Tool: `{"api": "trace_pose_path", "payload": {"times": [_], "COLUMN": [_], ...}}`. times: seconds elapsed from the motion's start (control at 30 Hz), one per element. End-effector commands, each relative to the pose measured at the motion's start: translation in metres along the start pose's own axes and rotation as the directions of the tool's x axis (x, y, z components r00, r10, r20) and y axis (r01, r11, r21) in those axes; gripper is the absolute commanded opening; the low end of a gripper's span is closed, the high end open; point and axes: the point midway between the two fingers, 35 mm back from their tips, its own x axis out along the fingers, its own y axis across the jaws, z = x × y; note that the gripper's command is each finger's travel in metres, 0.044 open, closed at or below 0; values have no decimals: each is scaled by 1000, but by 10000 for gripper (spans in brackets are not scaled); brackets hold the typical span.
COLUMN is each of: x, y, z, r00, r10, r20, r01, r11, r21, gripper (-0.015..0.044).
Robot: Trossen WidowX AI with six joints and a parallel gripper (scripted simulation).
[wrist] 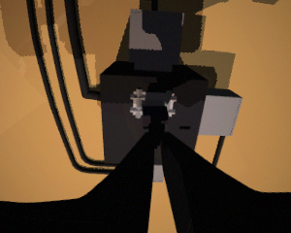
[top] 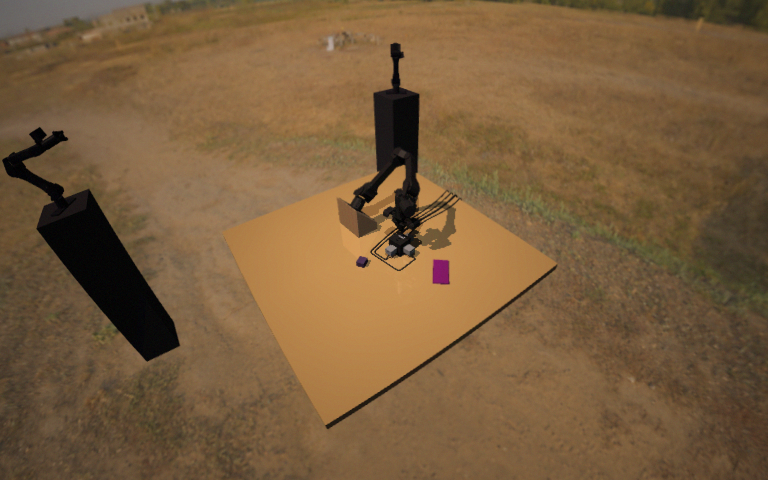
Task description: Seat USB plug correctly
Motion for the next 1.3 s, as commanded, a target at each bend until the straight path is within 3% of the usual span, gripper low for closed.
{"api": "trace_pose_path", "payload": {"times": [0.0,1.27], "x": [-3,-24], "y": [-1,0], "z": [0,0], "r00": [1000,1000], "r10": [0,-1], "r20": [-4,-1], "r01": [0,1], "r11": [1000,1000], "r21": [-7,24], "gripper": [0,0]}}
